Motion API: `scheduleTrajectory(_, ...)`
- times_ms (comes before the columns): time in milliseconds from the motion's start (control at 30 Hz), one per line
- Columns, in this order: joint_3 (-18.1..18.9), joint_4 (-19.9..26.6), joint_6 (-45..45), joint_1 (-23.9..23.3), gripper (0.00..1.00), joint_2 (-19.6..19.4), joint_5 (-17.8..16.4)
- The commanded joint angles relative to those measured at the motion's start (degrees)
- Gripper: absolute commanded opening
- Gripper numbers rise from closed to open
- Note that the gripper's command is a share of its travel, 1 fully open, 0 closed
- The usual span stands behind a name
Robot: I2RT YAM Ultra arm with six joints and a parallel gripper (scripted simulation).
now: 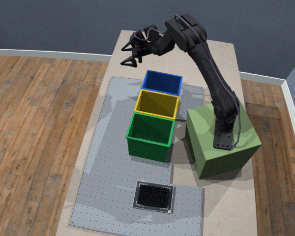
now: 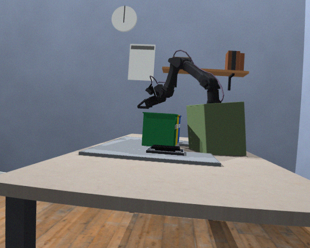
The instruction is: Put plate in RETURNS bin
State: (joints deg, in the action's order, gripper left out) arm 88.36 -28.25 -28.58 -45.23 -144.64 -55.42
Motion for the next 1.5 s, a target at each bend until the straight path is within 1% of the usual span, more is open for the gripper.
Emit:
scheduleTrajectory(0, 0.6, 0.6, 0.1, -0.4, 1.0, 0.7, -0.4)
scheduleTrajectory(533, 0.6, 0.6, 0.1, -0.4, 1.0, 0.7, -0.4)
scheduleTrajectory(600, 1.5, 4.1, 0.9, 0.7, 1.0, 0.9, -0.4)
scheduleTrajectory(633, 1.7, 4.9, 1.3, 1.2, 1.0, 1.3, -0.4)
scheduleTrajectory(733, 0.1, 2.6, 2.5, 3.0, 1.0, 2.5, 1.3)
scheduleTrajectory(867, -1.7, 2.8, 4.1, 5.0, 1.0, 4.2, 3.1)
scheduleTrajectory(967, 0.0, 8.2, 5.6, 6.5, 1.0, 5.1, 3.3)
scheduleTrajectory(1033, -0.4, 7.6, 6.2, 7.7, 1.0, 5.5, 4.1)
scheduleTrajectory(1100, -0.4, 7.6, 6.2, 7.7, 1.0, 5.5, 4.1)
scheduleTrajectory(1167, -0.3, 7.9, 7.2, 8.8, 1.0, 5.5, 5.1)
scheduleTrajectory(1200, -0.9, 7.7, 7.5, 9.4, 1.0, 5.8, 5.6)
scheduleTrajectory(1300, 0.7, 13.3, 8.9, 10.8, 1.0, 6.7, 5.9)
scheduleTrajectory(1400, 0.1, 13.1, 10.0, 12.5, 1.0, 7.6, 7.0)
scheduleTrajectory(1467, -0.9, 12.8, 10.7, 13.6, 1.0, 8.0, 7.9)
